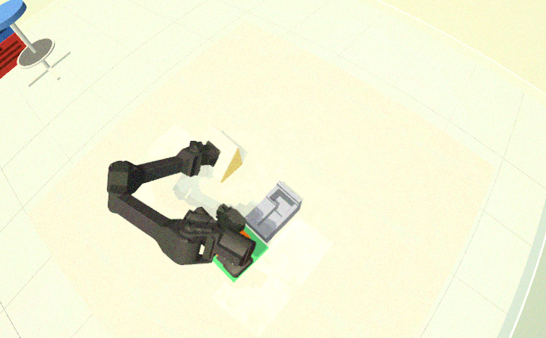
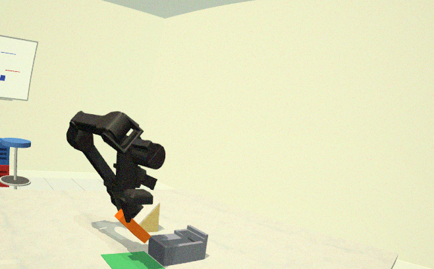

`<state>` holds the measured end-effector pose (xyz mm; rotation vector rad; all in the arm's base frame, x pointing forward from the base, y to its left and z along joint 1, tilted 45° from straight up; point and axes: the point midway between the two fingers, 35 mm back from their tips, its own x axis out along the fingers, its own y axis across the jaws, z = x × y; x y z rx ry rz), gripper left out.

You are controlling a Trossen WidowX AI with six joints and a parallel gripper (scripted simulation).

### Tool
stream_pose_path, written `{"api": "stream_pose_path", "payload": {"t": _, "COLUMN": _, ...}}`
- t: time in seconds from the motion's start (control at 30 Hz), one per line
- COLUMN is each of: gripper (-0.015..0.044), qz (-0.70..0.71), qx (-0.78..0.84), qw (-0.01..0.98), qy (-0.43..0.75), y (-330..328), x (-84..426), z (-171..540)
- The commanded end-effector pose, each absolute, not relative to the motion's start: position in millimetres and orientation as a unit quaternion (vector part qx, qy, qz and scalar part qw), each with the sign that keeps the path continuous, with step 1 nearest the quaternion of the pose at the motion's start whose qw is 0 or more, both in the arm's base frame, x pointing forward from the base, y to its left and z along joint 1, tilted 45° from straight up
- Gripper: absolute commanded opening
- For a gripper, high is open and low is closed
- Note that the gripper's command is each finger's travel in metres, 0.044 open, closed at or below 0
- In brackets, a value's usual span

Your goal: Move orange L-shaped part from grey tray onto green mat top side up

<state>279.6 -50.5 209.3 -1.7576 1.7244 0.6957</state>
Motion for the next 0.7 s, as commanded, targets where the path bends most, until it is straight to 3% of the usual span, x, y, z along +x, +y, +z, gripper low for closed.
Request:
{"api": "stream_pose_path", "payload": {"t": 0.0, "gripper": 0.0, "qz": 0.261, "qx": -0.656, "qw": 0.282, "qy": 0.65, "y": -55.3, "x": 279.7, "z": 204.5}}
{"api": "stream_pose_path", "payload": {"t": 0.67, "gripper": 0.0, "qz": 0.26, "qx": -0.653, "qw": 0.279, "qy": 0.655, "y": -77.2, "x": 280.3, "z": 182.9}}
